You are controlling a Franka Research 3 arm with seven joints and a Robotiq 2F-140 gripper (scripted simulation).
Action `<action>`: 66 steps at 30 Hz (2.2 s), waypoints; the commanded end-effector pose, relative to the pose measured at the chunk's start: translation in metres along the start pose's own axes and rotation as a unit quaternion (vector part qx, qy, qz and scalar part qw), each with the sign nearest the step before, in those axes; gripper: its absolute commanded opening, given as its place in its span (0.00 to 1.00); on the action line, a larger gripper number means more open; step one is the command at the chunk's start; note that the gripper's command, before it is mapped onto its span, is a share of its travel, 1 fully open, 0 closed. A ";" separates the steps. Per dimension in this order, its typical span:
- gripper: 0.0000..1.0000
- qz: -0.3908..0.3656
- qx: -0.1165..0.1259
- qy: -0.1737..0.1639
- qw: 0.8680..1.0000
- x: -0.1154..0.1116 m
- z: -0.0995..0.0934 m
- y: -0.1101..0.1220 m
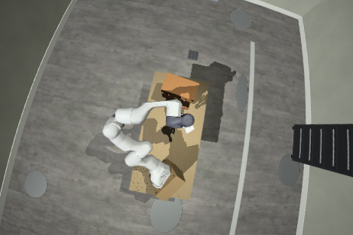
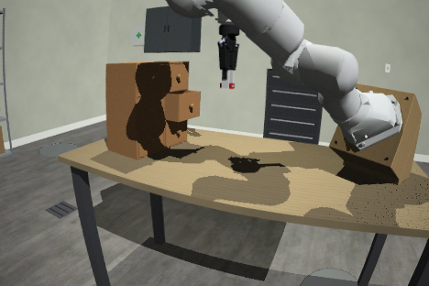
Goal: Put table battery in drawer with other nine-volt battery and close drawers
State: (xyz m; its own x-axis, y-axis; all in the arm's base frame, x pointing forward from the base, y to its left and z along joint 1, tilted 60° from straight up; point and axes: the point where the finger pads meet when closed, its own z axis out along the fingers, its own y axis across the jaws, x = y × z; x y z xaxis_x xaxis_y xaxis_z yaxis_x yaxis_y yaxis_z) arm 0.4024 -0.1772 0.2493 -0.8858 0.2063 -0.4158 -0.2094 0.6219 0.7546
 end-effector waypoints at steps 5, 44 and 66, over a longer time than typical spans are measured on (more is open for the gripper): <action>0.14 0.005 -0.002 -0.010 1.000 0.002 -0.001 0.001; 0.14 0.005 0.000 -0.419 0.908 0.018 0.010 0.001; 0.14 0.005 0.001 -0.499 0.866 0.022 0.012 0.001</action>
State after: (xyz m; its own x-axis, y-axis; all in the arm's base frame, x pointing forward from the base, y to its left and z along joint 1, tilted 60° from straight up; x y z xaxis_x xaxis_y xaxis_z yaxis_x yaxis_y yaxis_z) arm 0.3880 -0.1608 0.2340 -0.1106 0.7951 -0.5963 -0.1931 0.5713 0.7977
